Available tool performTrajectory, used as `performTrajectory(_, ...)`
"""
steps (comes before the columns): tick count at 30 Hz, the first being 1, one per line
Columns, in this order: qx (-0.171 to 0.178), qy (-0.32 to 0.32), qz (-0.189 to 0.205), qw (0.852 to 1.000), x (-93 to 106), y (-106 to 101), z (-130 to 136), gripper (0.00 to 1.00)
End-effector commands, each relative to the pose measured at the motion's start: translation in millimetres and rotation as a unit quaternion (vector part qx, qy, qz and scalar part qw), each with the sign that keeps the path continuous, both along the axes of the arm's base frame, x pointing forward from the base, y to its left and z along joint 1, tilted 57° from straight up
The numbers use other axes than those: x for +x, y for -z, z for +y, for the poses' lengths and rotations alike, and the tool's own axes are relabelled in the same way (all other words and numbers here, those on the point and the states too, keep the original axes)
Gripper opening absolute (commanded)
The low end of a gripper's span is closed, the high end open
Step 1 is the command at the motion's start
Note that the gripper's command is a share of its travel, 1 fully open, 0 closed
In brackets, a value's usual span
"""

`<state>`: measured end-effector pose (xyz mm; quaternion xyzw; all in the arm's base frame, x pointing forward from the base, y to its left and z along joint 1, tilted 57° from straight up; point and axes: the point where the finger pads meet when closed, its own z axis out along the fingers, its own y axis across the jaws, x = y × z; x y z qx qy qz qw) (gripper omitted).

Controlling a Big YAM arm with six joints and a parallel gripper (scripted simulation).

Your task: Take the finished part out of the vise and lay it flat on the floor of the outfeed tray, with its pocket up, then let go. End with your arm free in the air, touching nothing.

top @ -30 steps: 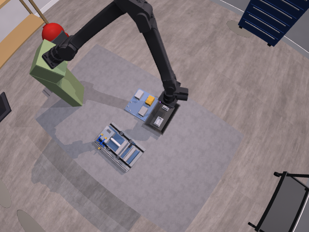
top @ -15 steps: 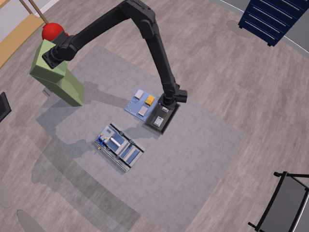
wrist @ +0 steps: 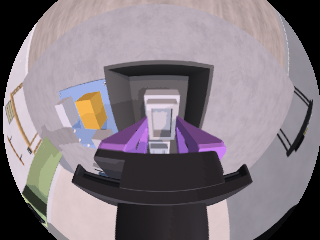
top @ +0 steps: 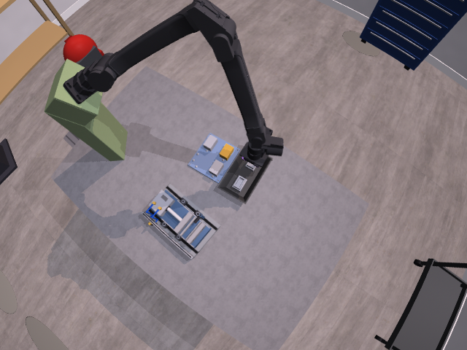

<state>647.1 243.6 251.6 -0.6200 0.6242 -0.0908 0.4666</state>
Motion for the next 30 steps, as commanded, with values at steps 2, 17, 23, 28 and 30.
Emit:
performTrajectory(2,0.013,0.001,-0.027,1.000,-3.2,-31.3,3.2,0.00)
performTrajectory(17,0.012,0.000,-0.024,1.000,4.4,-24.1,7.8,0.00)
performTrajectory(23,0.012,0.000,-0.024,1.000,4.4,-24.1,7.8,0.00)
performTrajectory(28,0.012,0.000,-0.024,1.000,4.4,-24.1,7.8,0.00)
performTrajectory(30,0.012,0.000,-0.024,1.000,4.4,-24.1,7.8,0.00)
